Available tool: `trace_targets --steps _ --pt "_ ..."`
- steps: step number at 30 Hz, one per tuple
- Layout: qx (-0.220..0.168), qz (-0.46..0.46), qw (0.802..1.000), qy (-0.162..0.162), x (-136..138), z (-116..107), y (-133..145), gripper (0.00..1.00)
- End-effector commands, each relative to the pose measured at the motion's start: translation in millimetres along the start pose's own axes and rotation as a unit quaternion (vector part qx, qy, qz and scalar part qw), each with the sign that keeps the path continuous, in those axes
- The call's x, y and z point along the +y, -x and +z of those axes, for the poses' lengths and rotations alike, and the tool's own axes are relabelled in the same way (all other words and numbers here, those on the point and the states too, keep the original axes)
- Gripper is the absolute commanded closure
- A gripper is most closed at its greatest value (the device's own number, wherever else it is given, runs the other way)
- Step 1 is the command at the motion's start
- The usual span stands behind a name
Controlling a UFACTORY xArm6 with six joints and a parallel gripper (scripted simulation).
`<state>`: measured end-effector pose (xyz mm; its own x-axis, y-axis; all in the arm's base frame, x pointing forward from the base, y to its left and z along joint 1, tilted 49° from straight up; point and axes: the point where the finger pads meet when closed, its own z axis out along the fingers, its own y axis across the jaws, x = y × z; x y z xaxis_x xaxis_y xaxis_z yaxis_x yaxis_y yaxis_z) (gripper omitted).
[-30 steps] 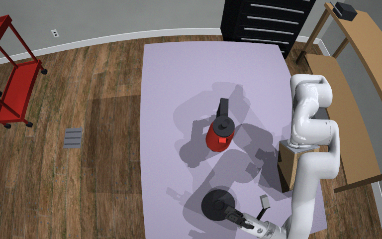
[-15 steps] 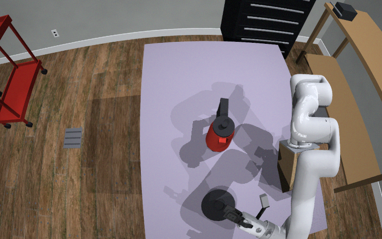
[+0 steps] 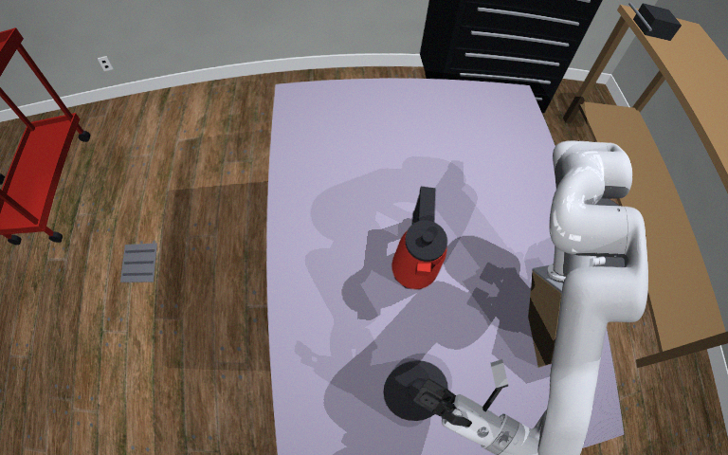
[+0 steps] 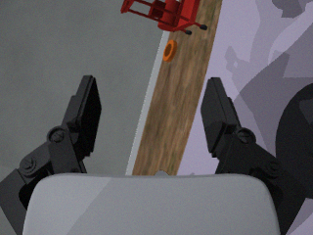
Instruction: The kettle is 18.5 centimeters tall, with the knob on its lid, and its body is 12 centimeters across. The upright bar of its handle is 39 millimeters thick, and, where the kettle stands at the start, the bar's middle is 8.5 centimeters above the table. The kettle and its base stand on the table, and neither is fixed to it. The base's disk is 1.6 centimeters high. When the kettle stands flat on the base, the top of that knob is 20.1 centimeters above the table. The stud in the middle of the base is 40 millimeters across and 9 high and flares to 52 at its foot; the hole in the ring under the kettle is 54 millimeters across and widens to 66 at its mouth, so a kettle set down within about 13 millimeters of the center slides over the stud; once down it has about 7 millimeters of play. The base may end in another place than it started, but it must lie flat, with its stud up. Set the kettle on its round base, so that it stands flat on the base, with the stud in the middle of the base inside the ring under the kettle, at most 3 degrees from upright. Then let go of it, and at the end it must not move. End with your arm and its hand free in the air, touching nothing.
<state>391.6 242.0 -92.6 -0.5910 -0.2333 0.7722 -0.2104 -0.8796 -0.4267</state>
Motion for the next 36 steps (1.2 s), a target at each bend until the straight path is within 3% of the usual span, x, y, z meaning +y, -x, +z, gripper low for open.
trace_targets --steps 1,18,29,31,36 --pt "0.002 -0.01 1.0 0.025 -8.3 12.3 -7.2 0.19" --pt "0.0 -0.065 0.985 0.157 -31.3 76.3 -53.2 0.19" --pt "-0.023 -0.101 0.955 0.277 -36.0 129.6 -106.0 0.19" --pt "-0.023 -0.101 0.955 0.277 -36.0 129.6 -106.0 0.19" --pt "-0.041 -0.113 0.936 0.332 -33.1 151.6 -134.0 0.19"
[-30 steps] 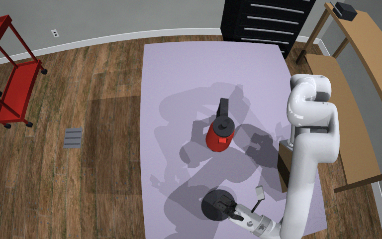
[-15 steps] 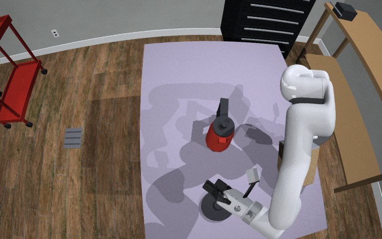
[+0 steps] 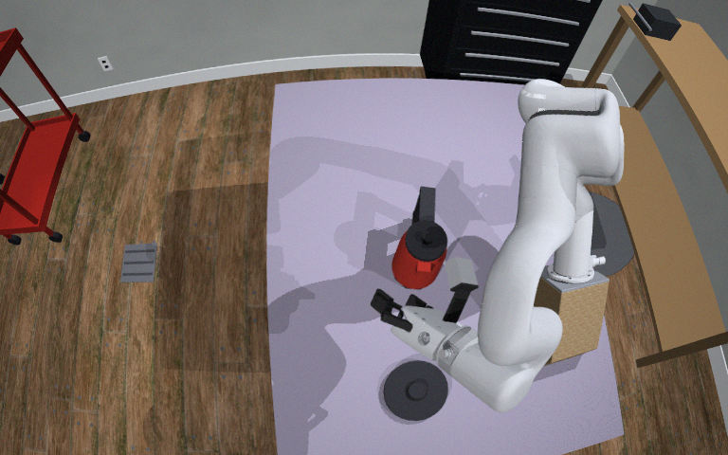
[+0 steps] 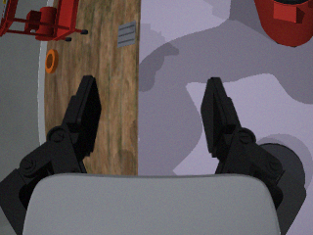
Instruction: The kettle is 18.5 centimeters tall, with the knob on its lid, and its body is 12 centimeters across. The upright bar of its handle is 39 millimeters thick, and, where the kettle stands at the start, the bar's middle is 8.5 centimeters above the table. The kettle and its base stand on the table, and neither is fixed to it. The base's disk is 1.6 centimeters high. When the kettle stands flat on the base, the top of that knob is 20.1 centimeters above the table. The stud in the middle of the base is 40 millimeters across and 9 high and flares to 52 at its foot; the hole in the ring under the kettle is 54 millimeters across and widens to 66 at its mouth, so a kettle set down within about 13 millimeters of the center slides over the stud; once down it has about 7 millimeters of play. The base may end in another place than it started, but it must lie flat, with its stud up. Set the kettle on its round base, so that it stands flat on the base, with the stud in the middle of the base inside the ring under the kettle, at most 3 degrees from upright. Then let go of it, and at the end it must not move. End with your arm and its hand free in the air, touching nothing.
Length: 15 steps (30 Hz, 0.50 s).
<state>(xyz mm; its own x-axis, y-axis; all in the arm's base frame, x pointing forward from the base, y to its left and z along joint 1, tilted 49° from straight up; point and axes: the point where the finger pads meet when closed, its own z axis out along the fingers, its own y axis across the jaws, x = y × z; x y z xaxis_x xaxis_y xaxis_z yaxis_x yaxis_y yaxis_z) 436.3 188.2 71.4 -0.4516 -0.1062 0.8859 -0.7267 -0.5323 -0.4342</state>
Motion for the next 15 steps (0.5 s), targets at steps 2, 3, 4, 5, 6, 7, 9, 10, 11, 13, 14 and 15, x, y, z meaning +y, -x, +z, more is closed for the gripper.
trace_targets --steps 2,3,4,5,6,7,9,10,11,13,14,15 --pt "-0.028 -0.017 0.998 0.062 -5.9 22.0 -34.5 0.19" --pt "-0.033 -0.02 0.997 0.073 -5.7 25.9 -40.4 0.19" --pt "-0.039 -0.023 0.995 0.084 -5.4 29.7 -46.3 0.19" --pt "-0.044 -0.025 0.994 0.094 -4.9 33.5 -52.1 0.19" --pt "-0.05 -0.028 0.993 0.105 -4.3 37.2 -57.9 0.19" --pt "-0.055 -0.03 0.991 0.115 -3.5 40.8 -63.7 0.19" --pt "-0.068 -0.035 0.988 0.134 -1.5 47.7 -75.0 0.19" --pt "-0.074 -0.037 0.986 0.144 -0.3 51.1 -80.6 0.19" --pt "-0.074 -0.037 0.986 0.144 -0.3 51.1 -80.6 0.19" --pt "-0.08 -0.039 0.984 0.153 1.1 54.3 -86.2 0.19" --pt "-0.087 -0.04 0.982 0.162 2.6 57.4 -91.6 0.19" --pt "-0.093 -0.042 0.98 0.171 4.2 60.4 -96.9 0.19"
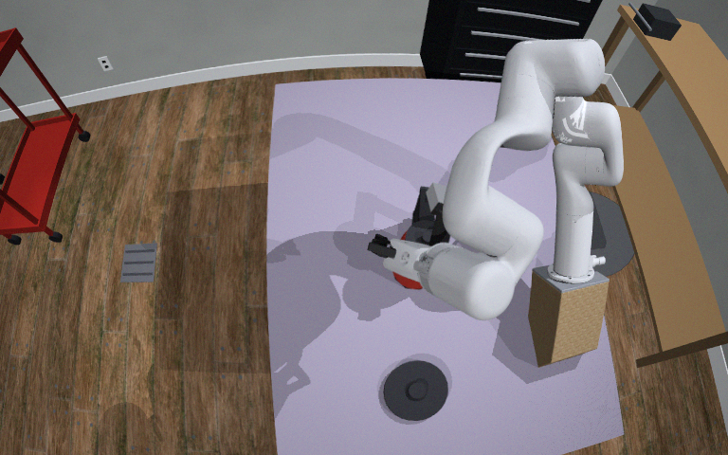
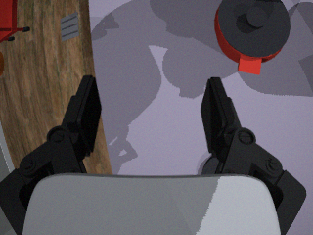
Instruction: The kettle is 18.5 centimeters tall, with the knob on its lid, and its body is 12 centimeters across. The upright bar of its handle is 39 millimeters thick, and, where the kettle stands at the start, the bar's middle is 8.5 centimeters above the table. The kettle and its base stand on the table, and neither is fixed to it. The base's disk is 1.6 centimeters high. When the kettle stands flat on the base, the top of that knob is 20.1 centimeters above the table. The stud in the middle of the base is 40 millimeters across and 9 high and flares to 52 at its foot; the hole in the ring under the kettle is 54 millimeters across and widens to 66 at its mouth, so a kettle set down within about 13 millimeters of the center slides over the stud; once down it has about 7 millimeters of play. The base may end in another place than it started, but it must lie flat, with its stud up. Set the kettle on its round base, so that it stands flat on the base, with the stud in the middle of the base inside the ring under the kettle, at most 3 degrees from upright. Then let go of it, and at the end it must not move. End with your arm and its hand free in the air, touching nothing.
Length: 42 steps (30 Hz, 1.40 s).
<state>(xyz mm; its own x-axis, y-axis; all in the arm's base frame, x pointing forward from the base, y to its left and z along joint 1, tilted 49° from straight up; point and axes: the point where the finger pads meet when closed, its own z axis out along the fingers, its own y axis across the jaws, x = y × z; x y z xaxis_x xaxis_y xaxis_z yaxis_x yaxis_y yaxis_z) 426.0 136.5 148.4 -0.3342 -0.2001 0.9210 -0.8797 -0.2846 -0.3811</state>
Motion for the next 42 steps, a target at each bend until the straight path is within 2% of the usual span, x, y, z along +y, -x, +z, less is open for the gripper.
trace_targets --steps 1,12,14,28,42 --pt "-0.032 -0.01 0.999 0.037 2.7 10.3 -25.2 0.19" --pt "-0.109 -0.024 0.987 0.115 22.6 33.5 -77.2 0.19" --pt "-0.109 -0.024 0.987 0.115 22.6 33.5 -77.2 0.19" --pt "-0.194 -0.026 0.966 0.17 50.7 49.2 -118.6 0.19" --pt "-0.239 -0.023 0.952 0.19 66.7 54.1 -135.6 0.19"
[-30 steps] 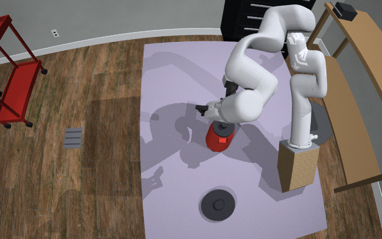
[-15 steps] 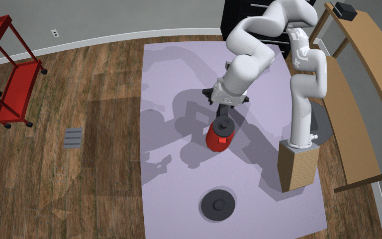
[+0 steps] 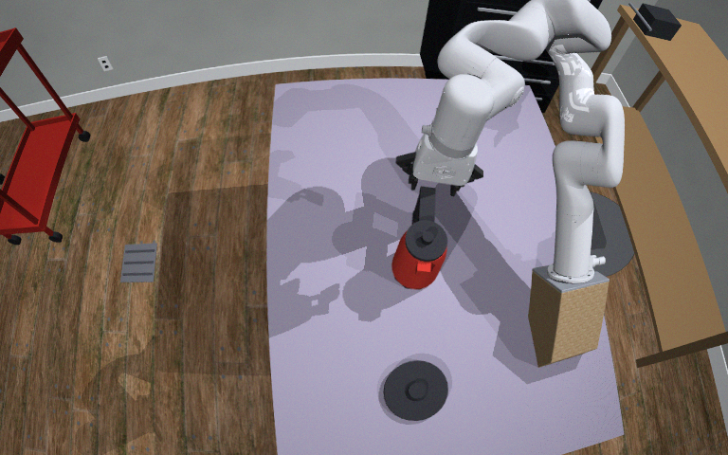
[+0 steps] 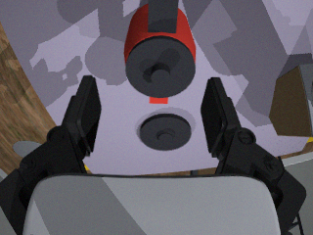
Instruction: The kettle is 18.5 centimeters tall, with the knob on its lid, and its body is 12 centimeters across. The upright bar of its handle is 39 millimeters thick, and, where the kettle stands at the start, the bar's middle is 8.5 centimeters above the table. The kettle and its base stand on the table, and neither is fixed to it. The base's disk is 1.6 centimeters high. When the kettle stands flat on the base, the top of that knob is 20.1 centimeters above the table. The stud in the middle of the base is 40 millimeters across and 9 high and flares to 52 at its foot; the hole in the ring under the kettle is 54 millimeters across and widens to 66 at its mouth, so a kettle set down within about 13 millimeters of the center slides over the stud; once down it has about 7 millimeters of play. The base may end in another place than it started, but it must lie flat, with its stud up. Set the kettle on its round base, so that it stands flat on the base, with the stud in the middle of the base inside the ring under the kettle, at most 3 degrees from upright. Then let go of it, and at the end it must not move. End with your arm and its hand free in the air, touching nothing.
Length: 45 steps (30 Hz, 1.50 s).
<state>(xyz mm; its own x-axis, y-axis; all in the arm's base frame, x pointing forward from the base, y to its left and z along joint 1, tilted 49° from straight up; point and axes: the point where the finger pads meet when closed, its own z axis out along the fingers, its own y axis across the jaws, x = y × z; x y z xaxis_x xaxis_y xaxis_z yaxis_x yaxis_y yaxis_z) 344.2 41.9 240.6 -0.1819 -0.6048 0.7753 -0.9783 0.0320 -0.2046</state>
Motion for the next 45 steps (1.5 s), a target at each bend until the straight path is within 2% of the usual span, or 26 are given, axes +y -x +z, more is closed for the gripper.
trace_targets --steps 1,16,45 --pt "-0.016 0.0 1.0 0.004 4.1 -0.2 -5.2 0.19" --pt "-0.033 0.0 0.999 0.009 9.8 0.7 -10.7 0.19" --pt "-0.034 0.0 0.999 0.01 10.1 0.7 -11.0 0.19"
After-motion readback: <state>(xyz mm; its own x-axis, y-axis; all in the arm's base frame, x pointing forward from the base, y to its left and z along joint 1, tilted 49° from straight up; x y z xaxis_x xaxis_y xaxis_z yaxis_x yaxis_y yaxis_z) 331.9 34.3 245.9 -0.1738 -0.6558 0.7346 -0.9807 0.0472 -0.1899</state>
